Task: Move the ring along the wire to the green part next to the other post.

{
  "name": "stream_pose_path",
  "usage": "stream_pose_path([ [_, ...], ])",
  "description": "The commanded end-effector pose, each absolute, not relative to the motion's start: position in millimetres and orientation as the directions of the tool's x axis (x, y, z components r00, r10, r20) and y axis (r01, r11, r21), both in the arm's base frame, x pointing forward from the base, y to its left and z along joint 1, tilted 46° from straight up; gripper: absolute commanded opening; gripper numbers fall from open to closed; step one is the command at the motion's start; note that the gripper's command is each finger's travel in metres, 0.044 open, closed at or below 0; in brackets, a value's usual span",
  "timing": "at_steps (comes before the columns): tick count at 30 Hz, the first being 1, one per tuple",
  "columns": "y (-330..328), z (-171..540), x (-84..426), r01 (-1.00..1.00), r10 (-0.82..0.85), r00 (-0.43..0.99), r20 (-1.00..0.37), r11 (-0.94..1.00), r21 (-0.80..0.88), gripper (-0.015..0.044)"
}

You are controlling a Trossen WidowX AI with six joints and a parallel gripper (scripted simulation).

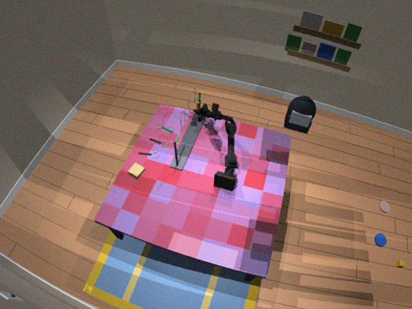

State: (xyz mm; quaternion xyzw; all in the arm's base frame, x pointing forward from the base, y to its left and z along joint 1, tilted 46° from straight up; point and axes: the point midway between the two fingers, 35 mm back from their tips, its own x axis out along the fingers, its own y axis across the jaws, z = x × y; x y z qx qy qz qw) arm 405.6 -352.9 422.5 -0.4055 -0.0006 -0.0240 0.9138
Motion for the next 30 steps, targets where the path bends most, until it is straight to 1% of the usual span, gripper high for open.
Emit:
stream_pose_path([
  [1, -349.7, 425.0, 406.0, 0.046, -0.044, 0.999, 0.022, 0.67, -0.741, -0.015],
  [6, -338.8, 433.4, 406.5, 0.049, -0.044, 0.999, 0.026, 0.672, -0.739, -0.015],
  [30, -338.4, 433.7, 406.5, 0.049, -0.044, 0.999, 0.026, 0.672, -0.739, -0.015],
])
